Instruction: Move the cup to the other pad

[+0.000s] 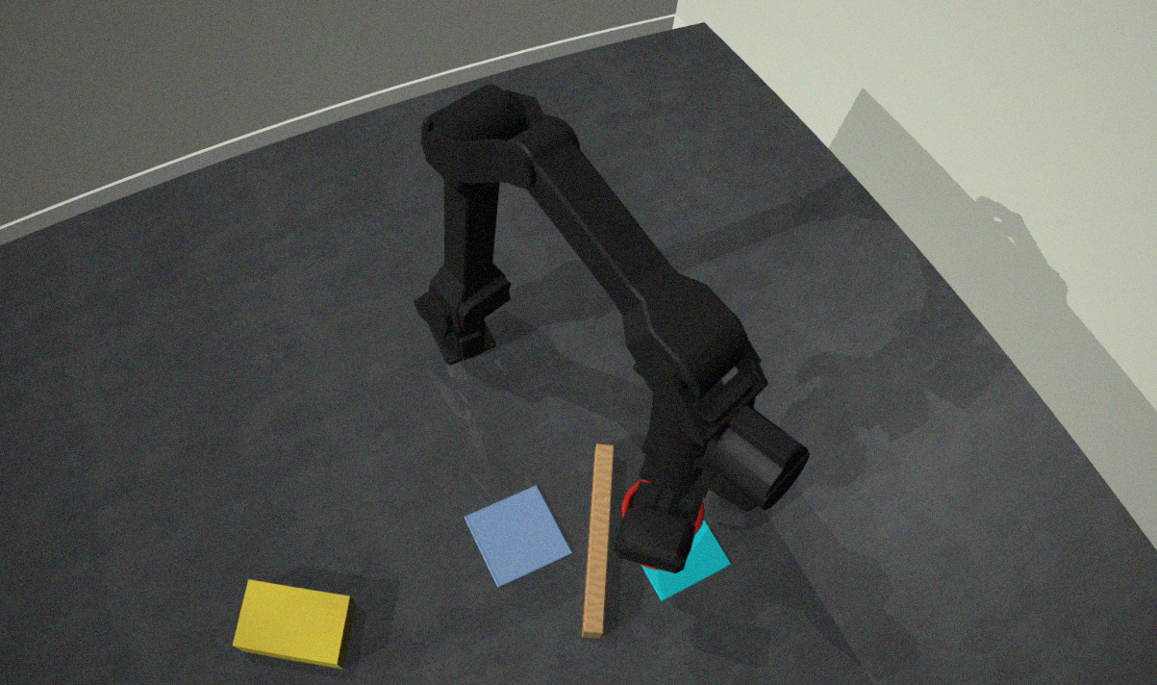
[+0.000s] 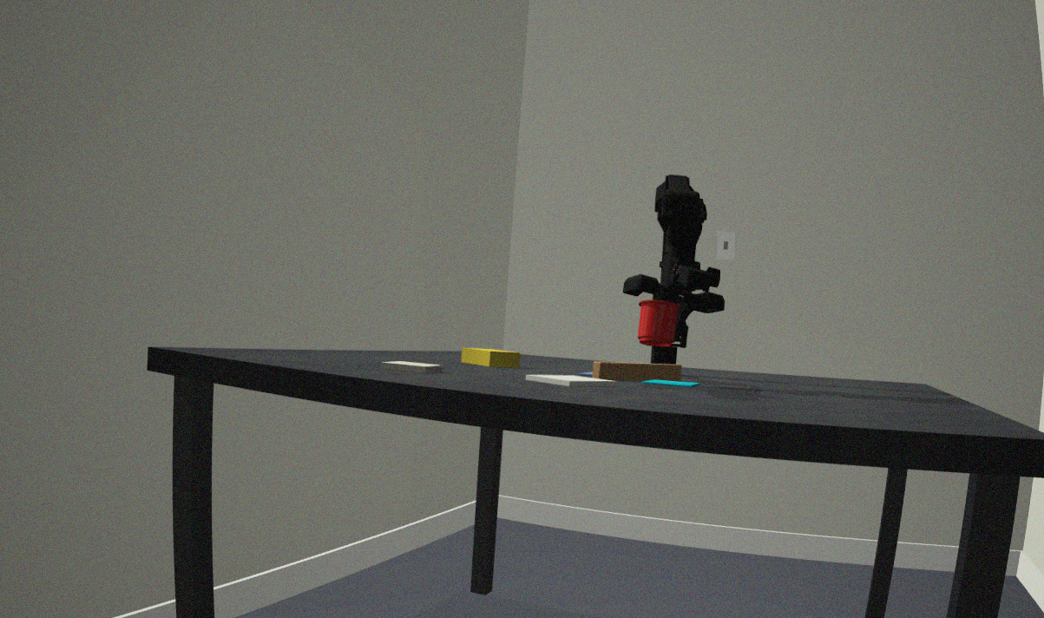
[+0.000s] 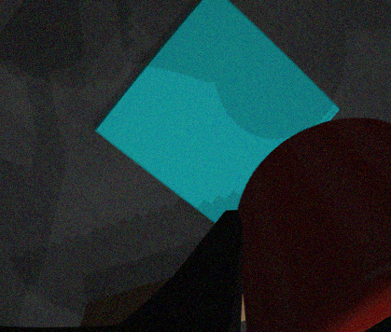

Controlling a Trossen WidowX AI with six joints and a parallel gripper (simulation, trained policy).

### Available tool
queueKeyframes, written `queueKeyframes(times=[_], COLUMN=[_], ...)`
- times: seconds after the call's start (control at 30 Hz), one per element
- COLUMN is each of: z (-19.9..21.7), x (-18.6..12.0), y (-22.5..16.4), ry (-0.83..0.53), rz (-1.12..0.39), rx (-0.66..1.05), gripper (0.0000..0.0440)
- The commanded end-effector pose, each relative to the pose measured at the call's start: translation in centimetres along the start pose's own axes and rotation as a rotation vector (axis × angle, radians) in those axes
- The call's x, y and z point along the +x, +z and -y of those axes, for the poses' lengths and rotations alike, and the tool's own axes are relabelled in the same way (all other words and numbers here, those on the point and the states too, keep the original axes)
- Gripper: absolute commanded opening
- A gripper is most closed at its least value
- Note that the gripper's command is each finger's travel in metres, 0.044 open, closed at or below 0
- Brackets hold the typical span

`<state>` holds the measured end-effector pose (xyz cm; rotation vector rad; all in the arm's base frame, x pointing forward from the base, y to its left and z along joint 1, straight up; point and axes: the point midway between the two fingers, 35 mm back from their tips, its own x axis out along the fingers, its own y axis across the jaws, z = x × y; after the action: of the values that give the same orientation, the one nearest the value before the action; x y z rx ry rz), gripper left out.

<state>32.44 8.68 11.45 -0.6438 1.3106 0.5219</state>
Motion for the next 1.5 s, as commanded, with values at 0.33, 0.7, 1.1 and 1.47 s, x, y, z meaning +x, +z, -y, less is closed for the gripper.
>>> queueKeyframes(times=[0.33,0.7,1.1,1.47], z=[-2.6,-2.8,-2.1,-2.3], x=[3.5,6.0,4.1,2.2], y=[2.4,1.7,3.0,2.3], ry=[-0.013,-0.025,-0.023,-0.013], rz=[0.02,0.018,0.118,0.159], rx=[-0.005,0.013,0.036,0.046], gripper=[0.0021,0.005,0.0099,0.0099])
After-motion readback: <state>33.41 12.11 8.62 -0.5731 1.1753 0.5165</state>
